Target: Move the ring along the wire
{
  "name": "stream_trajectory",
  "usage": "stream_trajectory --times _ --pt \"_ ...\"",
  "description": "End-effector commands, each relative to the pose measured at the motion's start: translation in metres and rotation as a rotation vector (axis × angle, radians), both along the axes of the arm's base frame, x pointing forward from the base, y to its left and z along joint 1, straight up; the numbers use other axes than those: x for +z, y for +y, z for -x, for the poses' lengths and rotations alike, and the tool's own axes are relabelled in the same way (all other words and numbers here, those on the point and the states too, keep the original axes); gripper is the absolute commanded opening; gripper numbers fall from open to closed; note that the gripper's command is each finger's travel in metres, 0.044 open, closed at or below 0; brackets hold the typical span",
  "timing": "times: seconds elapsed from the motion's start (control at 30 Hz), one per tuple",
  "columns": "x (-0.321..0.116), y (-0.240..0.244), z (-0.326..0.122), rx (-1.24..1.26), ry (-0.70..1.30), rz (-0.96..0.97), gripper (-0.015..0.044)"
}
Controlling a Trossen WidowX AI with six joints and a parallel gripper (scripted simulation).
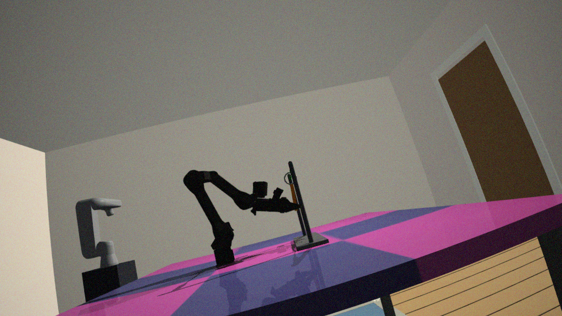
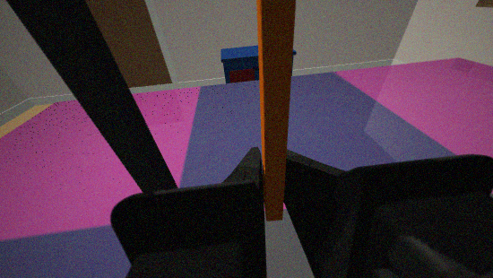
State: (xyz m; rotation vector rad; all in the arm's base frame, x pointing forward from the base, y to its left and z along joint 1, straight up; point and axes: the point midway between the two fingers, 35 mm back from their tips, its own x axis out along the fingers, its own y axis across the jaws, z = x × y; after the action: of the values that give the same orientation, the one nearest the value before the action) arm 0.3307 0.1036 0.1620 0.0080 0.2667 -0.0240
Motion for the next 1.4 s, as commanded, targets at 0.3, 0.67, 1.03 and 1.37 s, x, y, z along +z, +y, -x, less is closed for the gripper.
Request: stream_trajectory --times 0.3,0.67,1.03,1.37 --pt "-0.014 0.000 -0.001 -0.005 -0.004 -0.004 -0.0150" --pt "-0.014 0.000 -0.001 -0.005 -0.004 -0.004 -0.0150" --pt "-0.013 0.001 -0.001 0.000 -0.003 -0.002 -0.0071" --pt "-0.012 0.002 0.001 0.000 -0.002 -0.002 0.0160"
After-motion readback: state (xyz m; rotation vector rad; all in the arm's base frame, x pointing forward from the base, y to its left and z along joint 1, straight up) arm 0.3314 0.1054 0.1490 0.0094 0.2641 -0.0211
